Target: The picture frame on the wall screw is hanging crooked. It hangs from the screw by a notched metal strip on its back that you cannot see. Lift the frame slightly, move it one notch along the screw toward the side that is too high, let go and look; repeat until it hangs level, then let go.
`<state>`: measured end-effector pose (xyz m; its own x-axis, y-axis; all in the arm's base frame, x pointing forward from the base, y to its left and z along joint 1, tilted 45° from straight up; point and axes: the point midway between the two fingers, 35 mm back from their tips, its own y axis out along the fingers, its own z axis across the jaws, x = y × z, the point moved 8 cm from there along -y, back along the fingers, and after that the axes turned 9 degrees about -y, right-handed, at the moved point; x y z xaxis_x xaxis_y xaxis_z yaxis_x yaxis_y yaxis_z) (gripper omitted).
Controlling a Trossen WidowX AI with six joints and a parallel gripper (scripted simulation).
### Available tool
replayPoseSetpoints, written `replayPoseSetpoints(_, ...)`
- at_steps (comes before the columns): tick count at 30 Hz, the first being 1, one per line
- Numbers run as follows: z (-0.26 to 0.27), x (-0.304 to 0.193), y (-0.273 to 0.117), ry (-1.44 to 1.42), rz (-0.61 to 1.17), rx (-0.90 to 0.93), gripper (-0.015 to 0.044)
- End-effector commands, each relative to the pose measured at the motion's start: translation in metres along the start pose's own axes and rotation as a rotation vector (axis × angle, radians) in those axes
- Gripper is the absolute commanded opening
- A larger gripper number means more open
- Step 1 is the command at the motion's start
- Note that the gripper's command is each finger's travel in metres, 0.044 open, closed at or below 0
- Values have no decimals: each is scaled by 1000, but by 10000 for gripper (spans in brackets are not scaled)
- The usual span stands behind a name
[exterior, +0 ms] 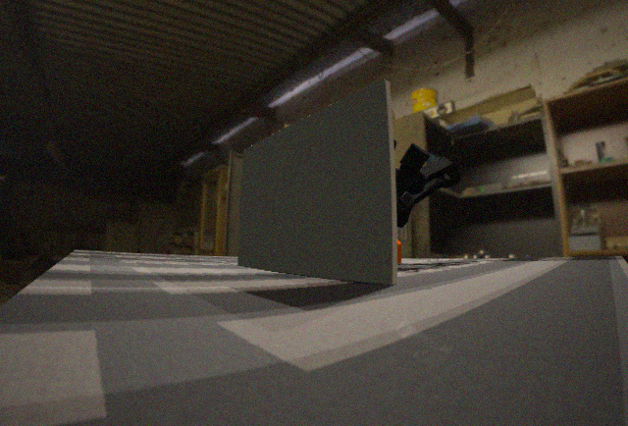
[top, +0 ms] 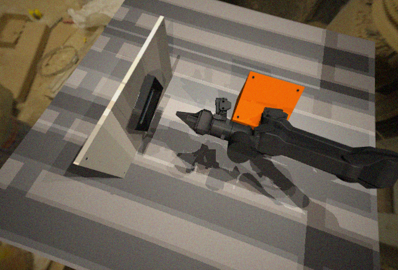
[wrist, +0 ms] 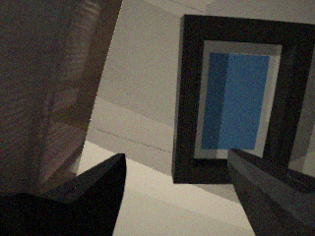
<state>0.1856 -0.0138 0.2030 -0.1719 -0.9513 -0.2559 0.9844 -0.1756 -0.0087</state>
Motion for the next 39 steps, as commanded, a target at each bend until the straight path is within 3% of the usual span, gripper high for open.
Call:
replayPoseSetpoints(1,11,5,-23,-12,1,12,260)
replayPoseSetpoints(8,11,12,-57,-26,0,11,260)
replayPoseSetpoints(39,11,12,-58,-26,0,11,260)
